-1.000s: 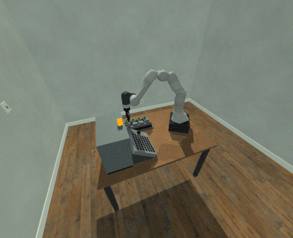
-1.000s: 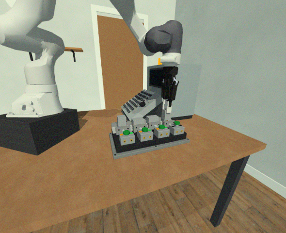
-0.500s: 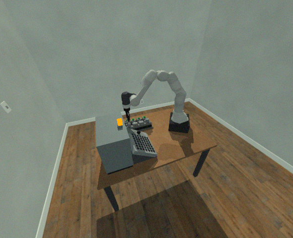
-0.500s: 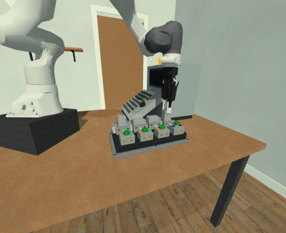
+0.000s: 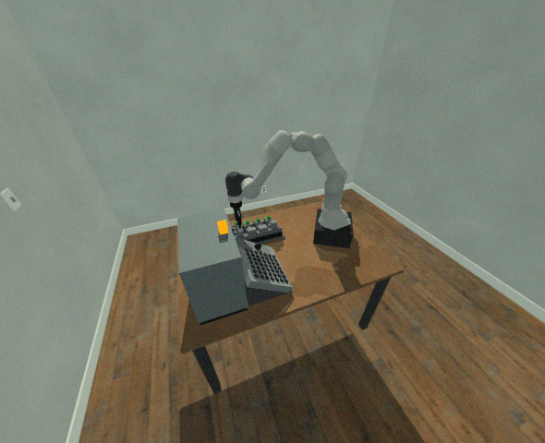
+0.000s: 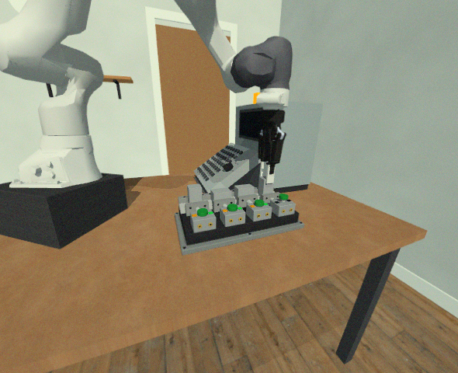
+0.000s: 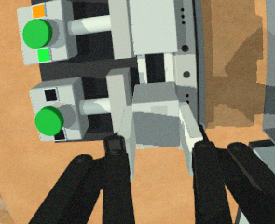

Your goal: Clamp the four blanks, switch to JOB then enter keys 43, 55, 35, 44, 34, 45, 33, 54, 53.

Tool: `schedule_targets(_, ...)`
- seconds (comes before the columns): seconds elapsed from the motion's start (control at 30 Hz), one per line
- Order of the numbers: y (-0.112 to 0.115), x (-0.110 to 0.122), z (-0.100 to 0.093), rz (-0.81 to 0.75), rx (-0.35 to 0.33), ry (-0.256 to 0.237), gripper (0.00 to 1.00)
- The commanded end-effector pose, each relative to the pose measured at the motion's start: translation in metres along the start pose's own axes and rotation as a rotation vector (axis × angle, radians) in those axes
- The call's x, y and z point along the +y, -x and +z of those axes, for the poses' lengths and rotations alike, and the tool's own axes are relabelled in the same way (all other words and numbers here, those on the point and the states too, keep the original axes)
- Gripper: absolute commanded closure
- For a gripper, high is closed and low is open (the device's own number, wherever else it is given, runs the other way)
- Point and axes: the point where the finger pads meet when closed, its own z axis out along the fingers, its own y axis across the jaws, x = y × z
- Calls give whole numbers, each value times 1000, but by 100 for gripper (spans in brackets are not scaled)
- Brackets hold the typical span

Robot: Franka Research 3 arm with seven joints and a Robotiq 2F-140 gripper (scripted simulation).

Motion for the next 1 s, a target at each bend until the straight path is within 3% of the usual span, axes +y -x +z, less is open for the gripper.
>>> schedule_targets(0.0,3,-1,0,7,-8,-4,100)
schedule_targets(0.97,3,-1,2,7,-8,-4,100)
